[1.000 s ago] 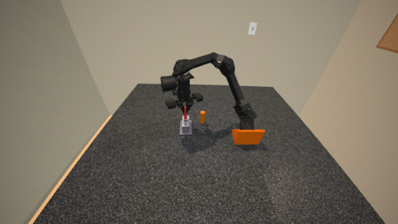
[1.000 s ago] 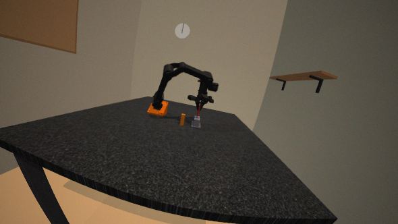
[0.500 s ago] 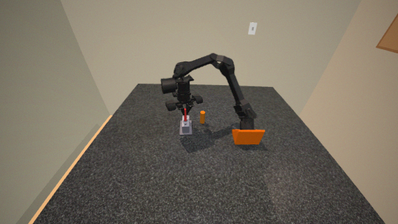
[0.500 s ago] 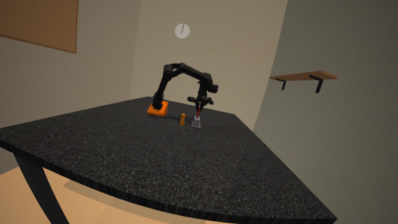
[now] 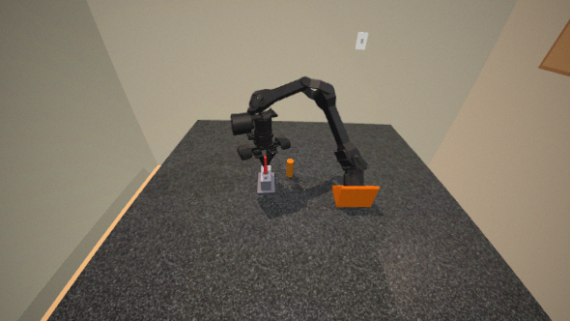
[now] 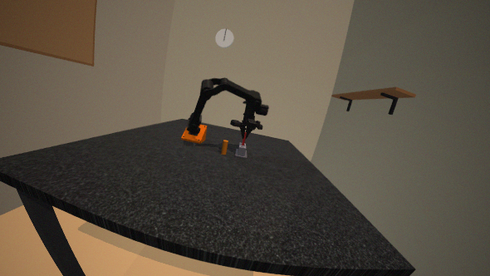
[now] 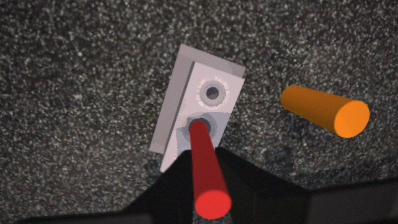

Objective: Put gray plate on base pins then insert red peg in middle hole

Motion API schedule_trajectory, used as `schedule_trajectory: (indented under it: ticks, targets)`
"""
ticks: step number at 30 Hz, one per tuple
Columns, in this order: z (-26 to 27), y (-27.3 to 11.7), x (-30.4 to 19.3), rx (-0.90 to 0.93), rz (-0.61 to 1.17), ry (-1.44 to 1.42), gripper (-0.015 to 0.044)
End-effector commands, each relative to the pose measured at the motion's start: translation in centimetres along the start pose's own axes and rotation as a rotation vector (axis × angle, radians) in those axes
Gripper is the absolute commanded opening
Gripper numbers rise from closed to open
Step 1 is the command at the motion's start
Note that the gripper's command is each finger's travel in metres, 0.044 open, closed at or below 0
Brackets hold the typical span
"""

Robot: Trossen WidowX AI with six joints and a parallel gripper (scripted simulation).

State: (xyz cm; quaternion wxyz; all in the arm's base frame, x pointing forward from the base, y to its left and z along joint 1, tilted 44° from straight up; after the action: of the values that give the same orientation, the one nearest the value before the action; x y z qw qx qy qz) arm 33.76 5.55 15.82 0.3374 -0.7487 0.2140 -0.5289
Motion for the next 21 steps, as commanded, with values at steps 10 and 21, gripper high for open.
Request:
schedule_trajectory:
  ticks: [10,21]
  targets:
    - [-0.16,0.32,0.08,-0.001,0.000,0.001,0.0000]
    - [-0.10,0.22,-0.01,-0.002,0.001,0.003,0.0079]
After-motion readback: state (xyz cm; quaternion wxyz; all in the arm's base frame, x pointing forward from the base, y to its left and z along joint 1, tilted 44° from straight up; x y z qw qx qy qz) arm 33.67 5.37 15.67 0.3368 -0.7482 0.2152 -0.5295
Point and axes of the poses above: the point midway between the two fingers, 35 mm back from their tips, its own y axis out along the fingers, its own z axis across the jaws, x = y × z, the point moved 7 cm from there along -y, back along the fingers, and after that the axes turned 6 degrees about y, right-handed, at the moved point
